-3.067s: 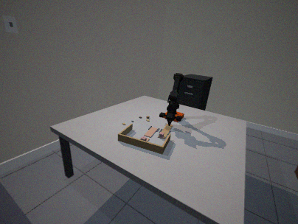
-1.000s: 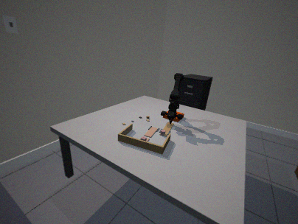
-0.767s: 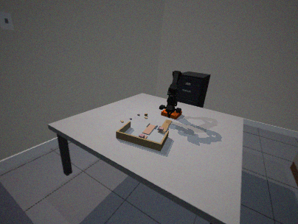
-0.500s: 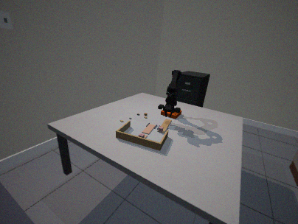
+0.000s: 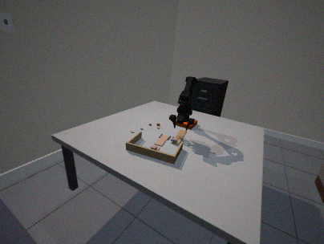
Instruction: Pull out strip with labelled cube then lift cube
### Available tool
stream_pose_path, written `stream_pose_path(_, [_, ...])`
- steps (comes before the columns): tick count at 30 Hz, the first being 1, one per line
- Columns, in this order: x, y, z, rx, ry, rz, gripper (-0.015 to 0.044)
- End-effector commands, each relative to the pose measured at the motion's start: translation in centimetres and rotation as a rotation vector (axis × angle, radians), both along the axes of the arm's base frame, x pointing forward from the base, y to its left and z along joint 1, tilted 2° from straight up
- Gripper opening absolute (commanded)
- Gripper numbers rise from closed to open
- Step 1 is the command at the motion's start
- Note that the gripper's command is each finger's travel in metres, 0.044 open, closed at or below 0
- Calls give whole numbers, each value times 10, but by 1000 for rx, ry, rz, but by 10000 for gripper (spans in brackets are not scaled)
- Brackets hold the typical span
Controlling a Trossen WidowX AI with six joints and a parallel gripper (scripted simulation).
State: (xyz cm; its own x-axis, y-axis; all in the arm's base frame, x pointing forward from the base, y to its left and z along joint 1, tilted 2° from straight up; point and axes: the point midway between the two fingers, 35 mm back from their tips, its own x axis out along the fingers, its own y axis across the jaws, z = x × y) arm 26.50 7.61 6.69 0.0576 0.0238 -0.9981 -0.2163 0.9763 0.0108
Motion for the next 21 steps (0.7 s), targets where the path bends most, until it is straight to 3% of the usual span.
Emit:
stream_pose_path(1, [15, 2, 1, -1, 7, 5, 440])
stream_pose_path(21, [98, 17, 17, 0, 1, 5, 440])
